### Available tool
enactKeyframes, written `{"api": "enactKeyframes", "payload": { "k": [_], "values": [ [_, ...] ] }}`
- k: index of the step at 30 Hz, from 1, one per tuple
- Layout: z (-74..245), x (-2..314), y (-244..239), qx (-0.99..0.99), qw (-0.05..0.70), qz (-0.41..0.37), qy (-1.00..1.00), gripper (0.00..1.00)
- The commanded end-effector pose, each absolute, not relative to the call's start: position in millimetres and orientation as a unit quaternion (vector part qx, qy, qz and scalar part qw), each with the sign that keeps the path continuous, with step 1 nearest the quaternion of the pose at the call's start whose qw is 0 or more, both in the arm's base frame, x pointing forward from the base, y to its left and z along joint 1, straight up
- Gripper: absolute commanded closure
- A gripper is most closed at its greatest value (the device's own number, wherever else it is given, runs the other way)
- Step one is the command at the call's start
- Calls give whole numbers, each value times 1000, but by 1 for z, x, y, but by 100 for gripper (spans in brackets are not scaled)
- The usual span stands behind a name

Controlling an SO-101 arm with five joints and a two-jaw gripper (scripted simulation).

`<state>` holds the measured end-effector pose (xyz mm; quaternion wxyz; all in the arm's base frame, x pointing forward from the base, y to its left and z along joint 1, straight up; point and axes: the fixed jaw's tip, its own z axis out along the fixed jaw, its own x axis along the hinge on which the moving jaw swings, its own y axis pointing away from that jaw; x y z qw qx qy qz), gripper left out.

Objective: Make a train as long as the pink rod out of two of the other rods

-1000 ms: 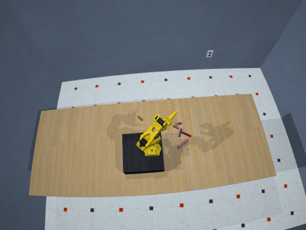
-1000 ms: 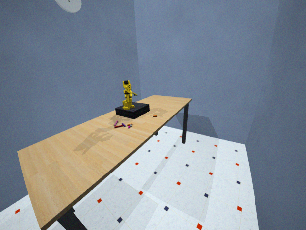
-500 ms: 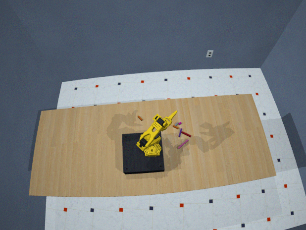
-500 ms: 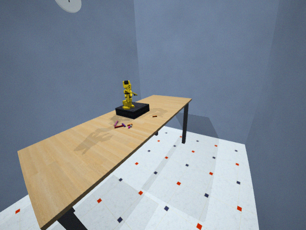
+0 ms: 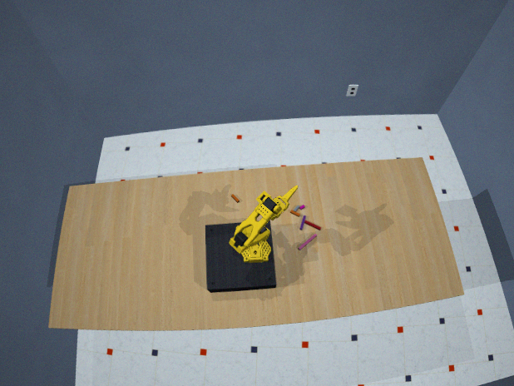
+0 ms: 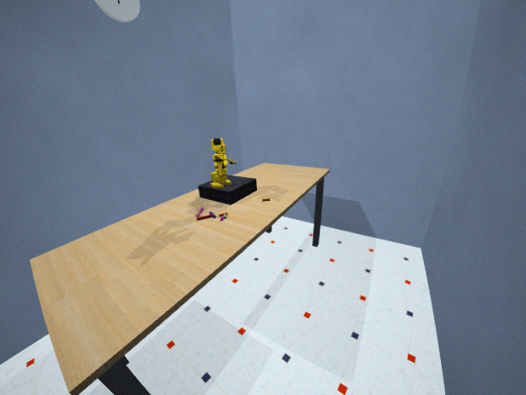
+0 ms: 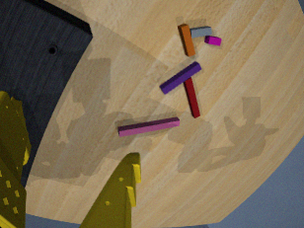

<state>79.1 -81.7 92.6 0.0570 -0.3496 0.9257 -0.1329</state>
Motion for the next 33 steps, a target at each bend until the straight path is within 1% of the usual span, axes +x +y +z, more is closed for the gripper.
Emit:
{"api": "enactKeyframes", "payload": {
  "k": [1,12,33],
  "values": [
    [91,79,-83,-350,56,-131,926,0],
    [91,78,-84,-342,54,-131,929,0],
    [91,61,-96,-258,43,-135,956,0]
  ]
}}
